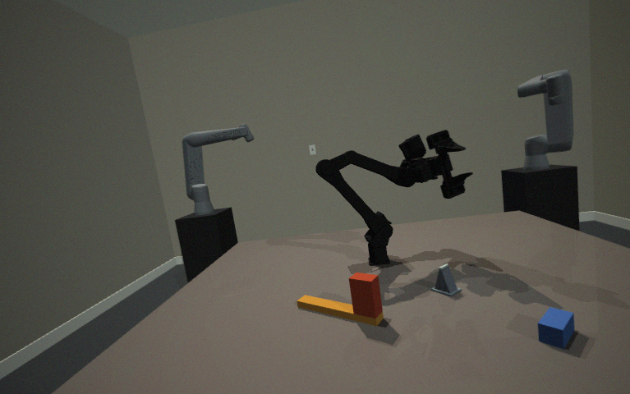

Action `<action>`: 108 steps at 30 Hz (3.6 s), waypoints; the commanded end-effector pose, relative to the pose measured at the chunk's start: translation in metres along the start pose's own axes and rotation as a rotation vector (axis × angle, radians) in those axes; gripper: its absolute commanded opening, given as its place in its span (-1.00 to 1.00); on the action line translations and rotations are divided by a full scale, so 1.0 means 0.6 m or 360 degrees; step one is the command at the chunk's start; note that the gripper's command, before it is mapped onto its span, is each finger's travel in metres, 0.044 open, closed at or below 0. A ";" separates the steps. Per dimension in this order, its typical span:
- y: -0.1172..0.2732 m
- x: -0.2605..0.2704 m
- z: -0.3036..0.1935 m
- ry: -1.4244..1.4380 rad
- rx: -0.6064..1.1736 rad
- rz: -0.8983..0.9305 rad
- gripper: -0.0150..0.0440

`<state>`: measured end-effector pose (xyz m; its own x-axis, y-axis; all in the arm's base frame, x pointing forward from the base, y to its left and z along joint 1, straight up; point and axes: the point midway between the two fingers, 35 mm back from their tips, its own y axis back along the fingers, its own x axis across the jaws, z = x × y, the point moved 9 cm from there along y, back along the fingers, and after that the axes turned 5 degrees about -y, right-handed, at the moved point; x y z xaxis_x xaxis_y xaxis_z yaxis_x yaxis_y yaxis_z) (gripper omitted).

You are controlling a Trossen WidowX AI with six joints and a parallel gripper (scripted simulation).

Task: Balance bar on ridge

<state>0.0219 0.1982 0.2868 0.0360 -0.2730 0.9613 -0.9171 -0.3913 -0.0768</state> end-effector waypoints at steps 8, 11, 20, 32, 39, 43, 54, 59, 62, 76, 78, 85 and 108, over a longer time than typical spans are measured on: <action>-0.060 0.007 -0.012 0.0193 -0.0081 0.0003 0.58; -0.077 0.009 -0.012 0.0244 -0.0105 -0.0007 0.58; -0.129 0.012 -0.007 0.0391 -0.0184 -0.0061 0.58; -0.199 0.017 0.016 0.0561 -0.0299 -0.0190 0.58; -0.237 0.020 0.039 0.0644 -0.0369 -0.0289 0.58; -0.258 0.022 0.055 0.0678 -0.0413 -0.0355 0.58; -0.310 0.029 0.108 0.0733 -0.0544 -0.0555 0.58; -0.330 0.033 0.136 0.0738 -0.0607 -0.0652 0.58; -0.340 0.035 0.154 0.0741 -0.0644 -0.0714 0.58; -0.375 0.049 0.246 0.0708 -0.0809 -0.1013 0.58; -0.378 0.052 0.260 0.0697 -0.0832 -0.1056 0.58; -0.384 0.061 0.310 0.0615 -0.0925 -0.1215 0.58; -0.358 0.097 0.471 0.0156 -0.1237 -0.1698 0.58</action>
<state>0.3316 0.0314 0.2856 0.8576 -0.0170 0.5140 -0.4952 0.2421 0.8343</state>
